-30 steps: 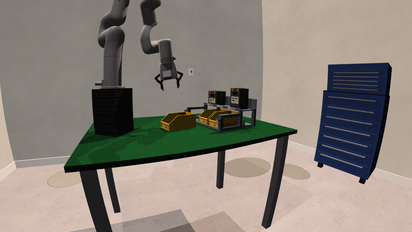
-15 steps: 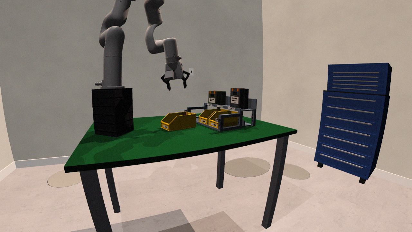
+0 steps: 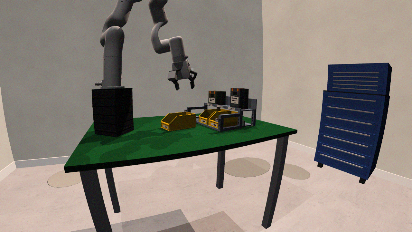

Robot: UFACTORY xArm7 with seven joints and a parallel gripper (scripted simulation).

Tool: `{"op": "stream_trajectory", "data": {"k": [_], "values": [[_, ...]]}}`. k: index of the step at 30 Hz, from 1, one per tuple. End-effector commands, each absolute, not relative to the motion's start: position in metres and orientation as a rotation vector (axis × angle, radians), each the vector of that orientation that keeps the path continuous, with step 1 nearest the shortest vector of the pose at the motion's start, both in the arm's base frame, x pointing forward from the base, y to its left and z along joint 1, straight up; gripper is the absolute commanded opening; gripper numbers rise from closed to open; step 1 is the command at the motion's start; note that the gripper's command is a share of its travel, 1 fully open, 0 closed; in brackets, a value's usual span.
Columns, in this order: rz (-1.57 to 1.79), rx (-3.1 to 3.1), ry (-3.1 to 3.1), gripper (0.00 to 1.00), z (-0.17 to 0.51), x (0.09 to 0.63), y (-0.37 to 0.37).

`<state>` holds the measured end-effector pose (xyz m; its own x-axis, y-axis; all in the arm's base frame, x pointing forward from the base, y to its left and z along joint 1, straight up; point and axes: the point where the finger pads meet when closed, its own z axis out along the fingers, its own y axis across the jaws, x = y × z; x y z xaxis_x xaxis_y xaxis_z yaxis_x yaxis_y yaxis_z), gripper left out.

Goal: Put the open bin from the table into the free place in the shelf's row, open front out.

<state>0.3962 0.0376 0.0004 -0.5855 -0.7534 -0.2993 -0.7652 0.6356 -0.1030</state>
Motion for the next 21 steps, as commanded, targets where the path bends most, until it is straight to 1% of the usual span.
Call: {"op": "stream_trajectory", "data": {"k": [1,3,8,20,21], "values": [[0.051,-1.215,2.544,1.00,0.002,0.398,0.037],[0.051,-1.215,2.544,1.00,0.002,0.398,0.037],[0.057,-0.868,2.665,1.00,0.002,0.419,0.012],[0.057,-0.868,2.665,1.00,0.002,0.419,0.012],[0.058,-0.797,2.684,1.00,0.002,0.418,0.014]]}}
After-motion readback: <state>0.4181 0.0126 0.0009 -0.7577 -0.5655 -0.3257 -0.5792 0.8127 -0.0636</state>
